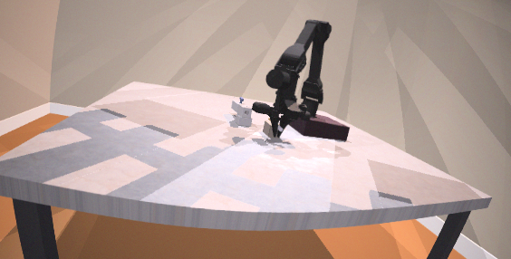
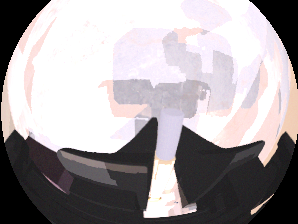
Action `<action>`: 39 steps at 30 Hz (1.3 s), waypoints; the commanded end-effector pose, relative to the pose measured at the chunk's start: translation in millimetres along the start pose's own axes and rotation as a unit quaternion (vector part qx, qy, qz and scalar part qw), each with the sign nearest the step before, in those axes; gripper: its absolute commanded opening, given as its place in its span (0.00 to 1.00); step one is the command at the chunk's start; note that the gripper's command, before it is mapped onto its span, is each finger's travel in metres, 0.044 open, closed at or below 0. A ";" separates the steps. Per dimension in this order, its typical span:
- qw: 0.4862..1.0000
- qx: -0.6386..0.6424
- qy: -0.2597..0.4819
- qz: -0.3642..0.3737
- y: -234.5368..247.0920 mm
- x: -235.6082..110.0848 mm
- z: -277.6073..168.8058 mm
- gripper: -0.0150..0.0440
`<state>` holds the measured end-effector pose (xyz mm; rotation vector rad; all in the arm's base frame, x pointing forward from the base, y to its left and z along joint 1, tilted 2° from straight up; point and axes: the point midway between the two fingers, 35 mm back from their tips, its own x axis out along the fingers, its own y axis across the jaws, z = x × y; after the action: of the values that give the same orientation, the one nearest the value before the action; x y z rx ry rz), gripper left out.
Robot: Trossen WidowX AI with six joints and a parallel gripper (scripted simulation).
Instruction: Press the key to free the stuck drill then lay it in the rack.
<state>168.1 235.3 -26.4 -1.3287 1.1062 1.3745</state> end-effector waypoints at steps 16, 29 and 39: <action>1.000 0.001 0.009 0.003 1.4 5.7 -5.6 0.25; 1.000 0.000 0.000 0.000 0.0 0.0 0.0 0.34; 1.000 0.000 0.000 0.000 0.0 0.0 0.0 0.79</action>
<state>168.6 235.6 -26.0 -1.3285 1.1030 1.3729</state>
